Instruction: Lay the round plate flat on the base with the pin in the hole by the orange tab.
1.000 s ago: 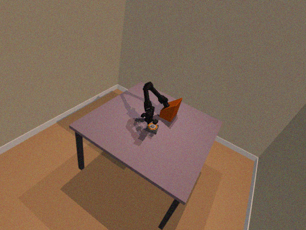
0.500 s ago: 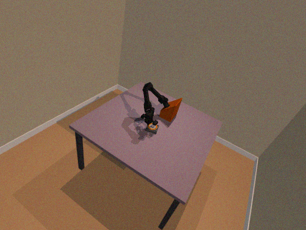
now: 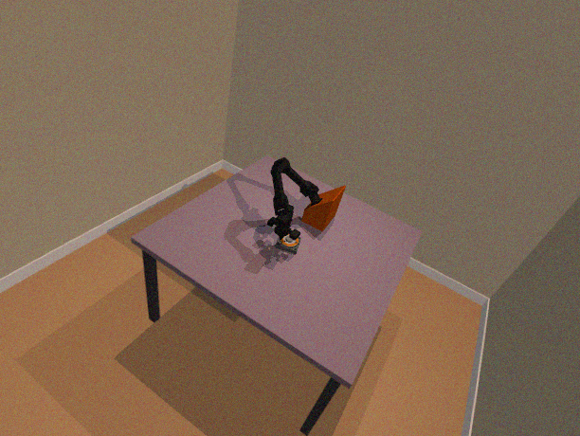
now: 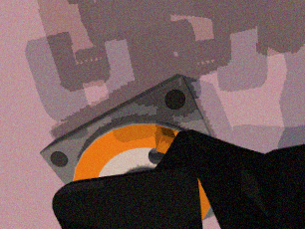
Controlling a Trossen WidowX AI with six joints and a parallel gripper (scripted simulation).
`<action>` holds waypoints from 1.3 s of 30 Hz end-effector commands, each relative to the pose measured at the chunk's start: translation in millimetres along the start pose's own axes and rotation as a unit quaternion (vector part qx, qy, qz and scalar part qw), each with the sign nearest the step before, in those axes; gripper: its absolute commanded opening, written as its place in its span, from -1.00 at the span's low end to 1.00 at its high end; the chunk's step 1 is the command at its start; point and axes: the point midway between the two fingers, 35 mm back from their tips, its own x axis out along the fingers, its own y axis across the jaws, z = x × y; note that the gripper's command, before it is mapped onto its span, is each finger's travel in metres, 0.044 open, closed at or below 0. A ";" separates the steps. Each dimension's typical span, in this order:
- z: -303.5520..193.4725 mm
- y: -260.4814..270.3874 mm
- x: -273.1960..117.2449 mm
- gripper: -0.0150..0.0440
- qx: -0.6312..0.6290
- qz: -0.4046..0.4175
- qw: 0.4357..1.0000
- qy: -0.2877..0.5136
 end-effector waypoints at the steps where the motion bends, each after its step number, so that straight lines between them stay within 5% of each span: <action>1: -1.6 7.8 4.1 -0.49 -0.005 0.002 1.000 0.008; 39: 4.1 18.4 4.1 -0.49 -0.004 0.003 1.000 0.008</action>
